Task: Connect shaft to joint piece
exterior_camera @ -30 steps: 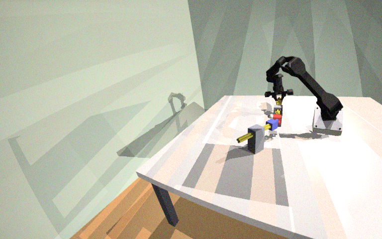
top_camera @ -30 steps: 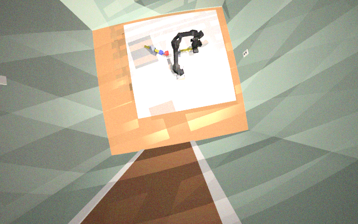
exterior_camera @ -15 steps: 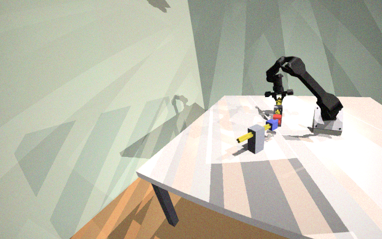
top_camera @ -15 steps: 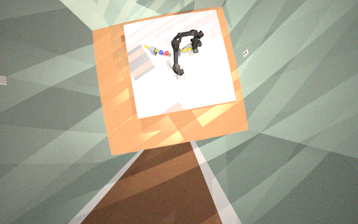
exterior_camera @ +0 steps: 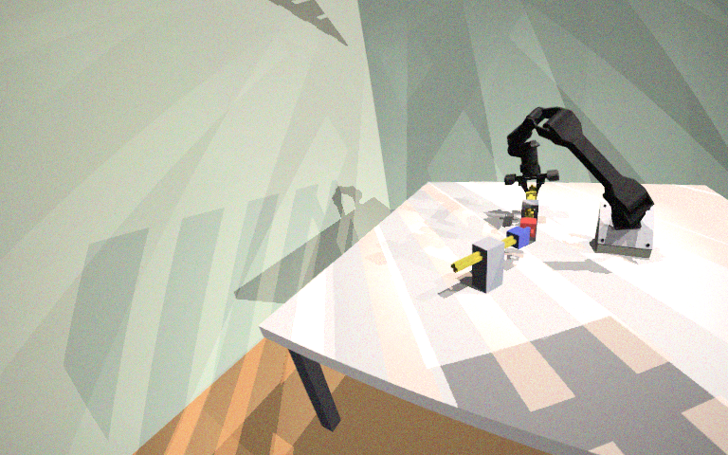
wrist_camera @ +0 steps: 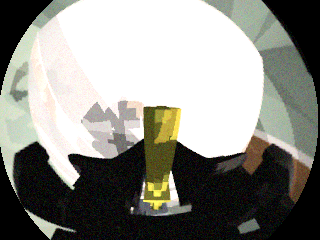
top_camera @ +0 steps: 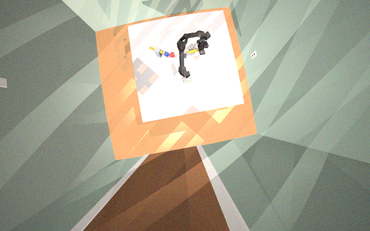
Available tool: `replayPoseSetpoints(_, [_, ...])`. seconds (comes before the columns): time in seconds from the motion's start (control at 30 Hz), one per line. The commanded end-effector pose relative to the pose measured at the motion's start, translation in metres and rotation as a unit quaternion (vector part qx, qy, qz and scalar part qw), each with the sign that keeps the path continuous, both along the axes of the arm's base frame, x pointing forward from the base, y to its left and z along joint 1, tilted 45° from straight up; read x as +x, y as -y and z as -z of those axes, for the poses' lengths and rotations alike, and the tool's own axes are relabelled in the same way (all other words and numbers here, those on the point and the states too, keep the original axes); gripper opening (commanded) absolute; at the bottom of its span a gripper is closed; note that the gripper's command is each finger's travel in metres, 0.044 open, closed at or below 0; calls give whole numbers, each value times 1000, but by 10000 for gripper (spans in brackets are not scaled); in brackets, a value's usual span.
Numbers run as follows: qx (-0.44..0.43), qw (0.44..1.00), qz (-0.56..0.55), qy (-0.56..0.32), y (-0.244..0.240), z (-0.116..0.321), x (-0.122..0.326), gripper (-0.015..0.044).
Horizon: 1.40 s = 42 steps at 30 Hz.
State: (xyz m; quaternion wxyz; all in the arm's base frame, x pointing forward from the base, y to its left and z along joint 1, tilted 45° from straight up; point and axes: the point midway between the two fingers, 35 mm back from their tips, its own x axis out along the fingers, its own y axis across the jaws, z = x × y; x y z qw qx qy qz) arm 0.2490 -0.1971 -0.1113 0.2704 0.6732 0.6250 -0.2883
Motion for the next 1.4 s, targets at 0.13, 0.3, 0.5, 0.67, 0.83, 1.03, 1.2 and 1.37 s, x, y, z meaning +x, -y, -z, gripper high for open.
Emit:
replayPoseSetpoints(0.13, [0,1000,0,0,0,0,0,20])
replayPoseSetpoints(0.3, [0,1000,2,2,0,0,0,0])
replayPoseSetpoints(0.5, [-1,1000,19,17,-6,-5,1,0])
replayPoseSetpoints(0.67, [-1,999,30,28,-11,-10,1,0])
replayPoseSetpoints(0.83, [-1,999,36,33,-17,-15,1,0])
replayPoseSetpoints(1.03, [-1,999,39,36,-24,-21,2,0])
replayPoseSetpoints(1.2, [0,999,39,36,-29,-26,2,0])
replayPoseSetpoints(1.37, [0,999,40,37,-35,-32,3,0])
